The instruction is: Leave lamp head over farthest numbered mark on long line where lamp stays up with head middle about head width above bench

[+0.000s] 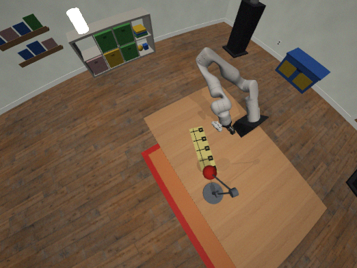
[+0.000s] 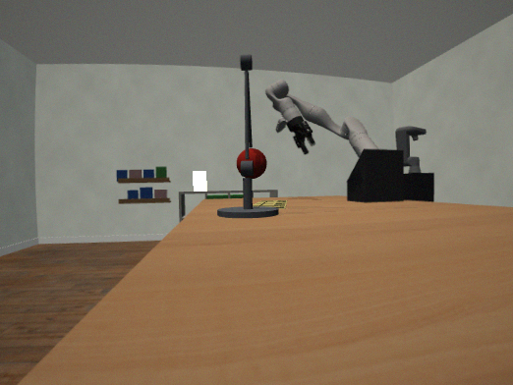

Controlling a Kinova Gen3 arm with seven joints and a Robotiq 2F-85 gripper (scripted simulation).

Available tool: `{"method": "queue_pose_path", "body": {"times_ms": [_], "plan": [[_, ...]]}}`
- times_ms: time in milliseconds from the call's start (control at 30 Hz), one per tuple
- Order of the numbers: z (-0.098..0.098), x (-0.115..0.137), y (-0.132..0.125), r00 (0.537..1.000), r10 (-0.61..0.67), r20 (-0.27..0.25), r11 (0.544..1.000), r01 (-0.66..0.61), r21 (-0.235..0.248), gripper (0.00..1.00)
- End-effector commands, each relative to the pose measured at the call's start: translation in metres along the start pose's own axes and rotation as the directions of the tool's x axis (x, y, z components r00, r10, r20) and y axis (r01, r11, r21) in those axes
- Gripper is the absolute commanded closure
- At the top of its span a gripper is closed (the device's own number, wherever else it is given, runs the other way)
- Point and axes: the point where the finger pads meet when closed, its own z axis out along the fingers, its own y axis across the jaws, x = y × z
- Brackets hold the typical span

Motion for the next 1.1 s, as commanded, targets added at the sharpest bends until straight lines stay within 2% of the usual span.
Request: {"method": "queue_pose_path", "body": {"times_ms": [0,133,367,633,700,1067], "plan": [[-0.001,0.0,0.0,1.0,-0.001,-0.001,1.0,0.001,0.001,0.0],[-0.001,0.0,0.0,1.0,-0.001,-0.001,1.0,0.001,0.001,0.0],[-0.015,0.02,-0.017,0.99,0.138,0.016,0.987,-0.139,0.08,0.0],[-0.031,0.043,-0.035,0.956,0.291,0.048,0.941,-0.295,0.165,0.0],[-0.031,0.043,-0.035,0.956,0.291,0.048,0.941,-0.295,0.165,0.0],[-0.055,0.079,-0.046,0.872,0.477,0.112,0.83,-0.489,0.268,0.0]]}}
